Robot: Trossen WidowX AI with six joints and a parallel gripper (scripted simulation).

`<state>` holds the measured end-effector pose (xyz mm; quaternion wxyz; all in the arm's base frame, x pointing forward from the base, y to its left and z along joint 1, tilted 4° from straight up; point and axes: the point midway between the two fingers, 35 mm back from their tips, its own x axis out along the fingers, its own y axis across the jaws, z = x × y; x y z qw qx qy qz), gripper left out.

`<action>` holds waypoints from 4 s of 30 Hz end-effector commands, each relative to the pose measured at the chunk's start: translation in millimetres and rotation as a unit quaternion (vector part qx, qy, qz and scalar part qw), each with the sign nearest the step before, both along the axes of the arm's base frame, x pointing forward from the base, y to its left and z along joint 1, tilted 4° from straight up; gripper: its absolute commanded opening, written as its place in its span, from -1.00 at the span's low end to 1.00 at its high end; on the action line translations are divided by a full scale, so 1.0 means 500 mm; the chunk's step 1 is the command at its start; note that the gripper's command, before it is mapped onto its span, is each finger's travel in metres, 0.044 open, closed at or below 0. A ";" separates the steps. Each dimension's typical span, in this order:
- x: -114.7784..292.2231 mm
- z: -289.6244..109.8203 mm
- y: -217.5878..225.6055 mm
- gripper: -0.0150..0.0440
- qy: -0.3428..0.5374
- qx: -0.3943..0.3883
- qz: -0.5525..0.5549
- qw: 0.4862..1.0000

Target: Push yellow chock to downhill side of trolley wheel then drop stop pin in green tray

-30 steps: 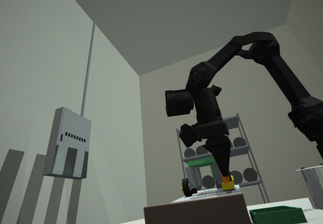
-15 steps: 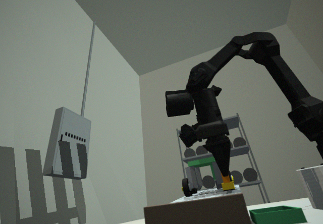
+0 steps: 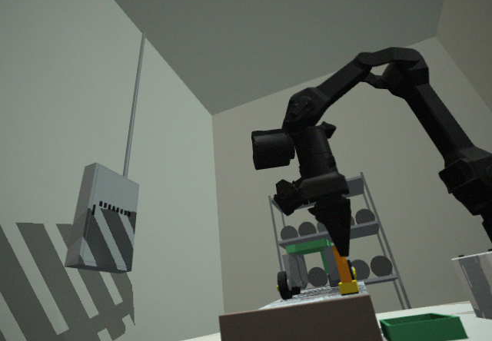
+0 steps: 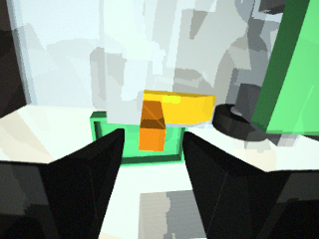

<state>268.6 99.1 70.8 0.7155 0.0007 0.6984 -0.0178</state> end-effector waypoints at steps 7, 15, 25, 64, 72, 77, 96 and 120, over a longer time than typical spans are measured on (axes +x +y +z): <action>0.003 0.066 0.003 0.15 -0.008 -0.001 -0.001 1.000; 0.002 0.074 0.004 0.33 -0.003 0.001 0.000 1.000; 0.035 0.118 -0.050 0.15 -0.041 0.003 -0.009 0.999; 0.066 0.139 -0.349 0.15 0.069 -0.095 0.650 0.751; 0.061 0.141 -0.377 0.15 0.085 -0.094 0.698 0.705; 0.061 0.139 -0.377 0.15 0.085 -0.094 0.698 0.705; 0.063 0.084 -0.391 0.15 0.086 -0.094 0.698 0.705; 0.069 0.032 -0.402 0.15 0.086 -0.094 0.698 0.705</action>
